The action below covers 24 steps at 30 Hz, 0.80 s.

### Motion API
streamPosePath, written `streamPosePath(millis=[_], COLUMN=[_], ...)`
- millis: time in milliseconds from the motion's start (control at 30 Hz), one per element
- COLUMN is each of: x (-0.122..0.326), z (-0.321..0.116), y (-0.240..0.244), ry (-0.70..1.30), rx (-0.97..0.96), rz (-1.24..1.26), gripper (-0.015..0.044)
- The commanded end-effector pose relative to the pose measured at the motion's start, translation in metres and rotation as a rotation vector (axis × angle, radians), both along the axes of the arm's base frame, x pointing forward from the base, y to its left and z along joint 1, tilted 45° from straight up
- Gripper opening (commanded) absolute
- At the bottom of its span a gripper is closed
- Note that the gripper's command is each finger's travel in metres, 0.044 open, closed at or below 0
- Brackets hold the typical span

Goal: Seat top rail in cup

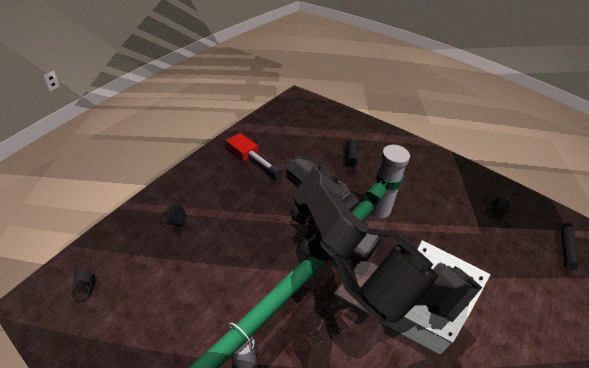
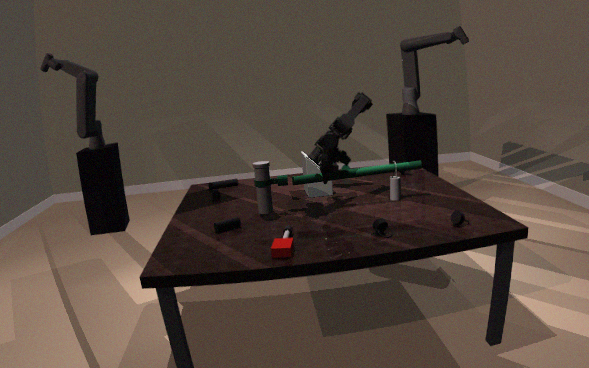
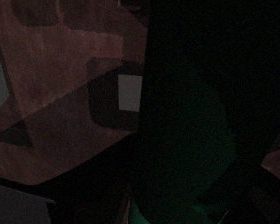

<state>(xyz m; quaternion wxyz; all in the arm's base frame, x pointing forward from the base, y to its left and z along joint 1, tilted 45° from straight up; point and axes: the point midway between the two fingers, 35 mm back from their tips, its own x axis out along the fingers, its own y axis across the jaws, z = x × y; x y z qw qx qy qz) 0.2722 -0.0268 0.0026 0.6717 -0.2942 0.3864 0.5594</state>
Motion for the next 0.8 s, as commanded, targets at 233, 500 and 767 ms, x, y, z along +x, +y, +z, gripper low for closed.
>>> streamPosePath(millis=[233, 500, 767], x=[0.0006, 0.002, 0.0047], z=[-0.0002, 0.0013, 0.0015], y=[-0.0005, -0.0049, -0.0092], ry=[-0.002, -0.002, -0.002], rx=[0.001, 0.001, 0.001], rz=[0.0, 0.0, 0.0], gripper=[0.0, 0.0, 0.0])
